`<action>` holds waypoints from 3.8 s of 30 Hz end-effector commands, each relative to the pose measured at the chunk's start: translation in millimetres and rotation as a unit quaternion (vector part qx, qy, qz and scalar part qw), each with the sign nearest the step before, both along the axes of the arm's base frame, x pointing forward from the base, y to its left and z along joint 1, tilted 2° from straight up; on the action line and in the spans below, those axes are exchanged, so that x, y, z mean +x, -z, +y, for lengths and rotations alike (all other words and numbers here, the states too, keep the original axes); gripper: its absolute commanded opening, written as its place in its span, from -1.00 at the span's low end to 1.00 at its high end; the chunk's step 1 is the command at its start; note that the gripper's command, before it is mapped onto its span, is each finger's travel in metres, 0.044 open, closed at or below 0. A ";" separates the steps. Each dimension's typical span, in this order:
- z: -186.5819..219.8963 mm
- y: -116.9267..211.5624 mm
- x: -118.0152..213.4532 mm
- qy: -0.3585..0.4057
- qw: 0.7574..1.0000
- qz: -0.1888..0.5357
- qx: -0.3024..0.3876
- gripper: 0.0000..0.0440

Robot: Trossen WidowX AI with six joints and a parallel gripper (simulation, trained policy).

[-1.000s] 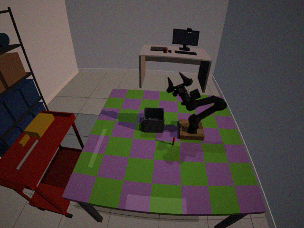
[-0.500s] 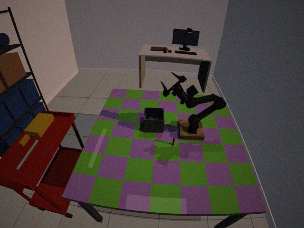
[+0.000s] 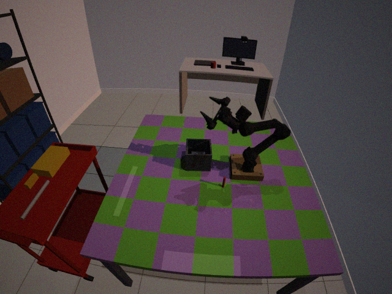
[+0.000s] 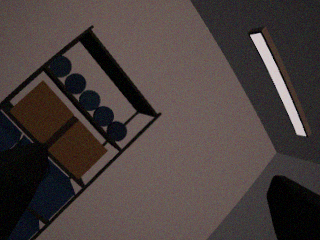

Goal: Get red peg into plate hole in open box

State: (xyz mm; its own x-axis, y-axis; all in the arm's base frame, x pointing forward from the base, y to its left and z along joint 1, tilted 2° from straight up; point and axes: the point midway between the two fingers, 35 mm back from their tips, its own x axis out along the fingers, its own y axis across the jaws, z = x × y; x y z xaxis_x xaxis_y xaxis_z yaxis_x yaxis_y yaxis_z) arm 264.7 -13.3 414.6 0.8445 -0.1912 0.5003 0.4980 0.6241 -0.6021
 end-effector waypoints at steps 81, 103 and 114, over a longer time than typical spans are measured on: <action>113.3 261.2 -75.2 0.235 0.304 0.501 0.775 1.00; 123.7 312.3 -105.5 0.394 0.261 0.442 0.763 1.00; 118.3 349.9 -106.8 0.420 0.262 0.416 0.763 0.99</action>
